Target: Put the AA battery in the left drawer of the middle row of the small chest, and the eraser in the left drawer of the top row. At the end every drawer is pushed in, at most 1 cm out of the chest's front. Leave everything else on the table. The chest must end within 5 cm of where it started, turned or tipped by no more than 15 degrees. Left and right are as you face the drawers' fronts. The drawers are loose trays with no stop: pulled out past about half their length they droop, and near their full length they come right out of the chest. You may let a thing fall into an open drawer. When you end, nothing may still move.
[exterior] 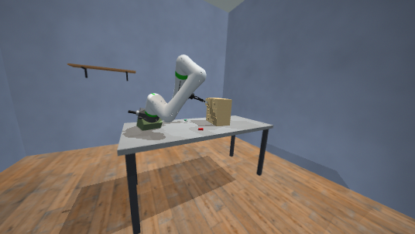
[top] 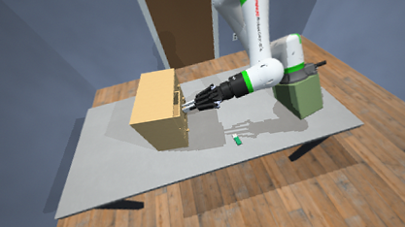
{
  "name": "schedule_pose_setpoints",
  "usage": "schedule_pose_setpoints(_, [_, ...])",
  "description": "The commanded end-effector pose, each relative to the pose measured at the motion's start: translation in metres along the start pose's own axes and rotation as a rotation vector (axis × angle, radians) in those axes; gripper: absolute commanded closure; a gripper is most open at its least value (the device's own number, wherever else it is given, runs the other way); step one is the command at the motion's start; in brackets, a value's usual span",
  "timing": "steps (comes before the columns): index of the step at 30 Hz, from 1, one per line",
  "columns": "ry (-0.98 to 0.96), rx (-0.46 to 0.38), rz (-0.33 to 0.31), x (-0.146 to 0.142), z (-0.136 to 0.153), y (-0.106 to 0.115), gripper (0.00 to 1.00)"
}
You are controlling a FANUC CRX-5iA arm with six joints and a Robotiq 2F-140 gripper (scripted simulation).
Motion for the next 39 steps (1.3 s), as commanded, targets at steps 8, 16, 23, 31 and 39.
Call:
schedule_pose_setpoints(8, [0.0,0.0,0.0,0.001,0.004,0.012,0.92])
schedule_pose_setpoints(16, [0.0,0.0,0.0,0.001,0.008,0.022,0.92])
schedule_pose_setpoints(23, [0.0,0.0,0.0,0.002,0.01,0.028,0.92])
schedule_pose_setpoints(31, [0.0,0.0,0.0,0.002,0.012,0.035,0.92])
schedule_pose_setpoints(39, [0.0,0.0,0.0,0.003,0.014,0.039,0.92])
Point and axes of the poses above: the point where the finger pads meet when closed, its own y axis back along the fingers, its own x axis across the jaws, z = x × y, the point moved 1 cm from there along y, back along the fingers, and after that the axes turned 11 degrees about -y, right-handed, at the moved point
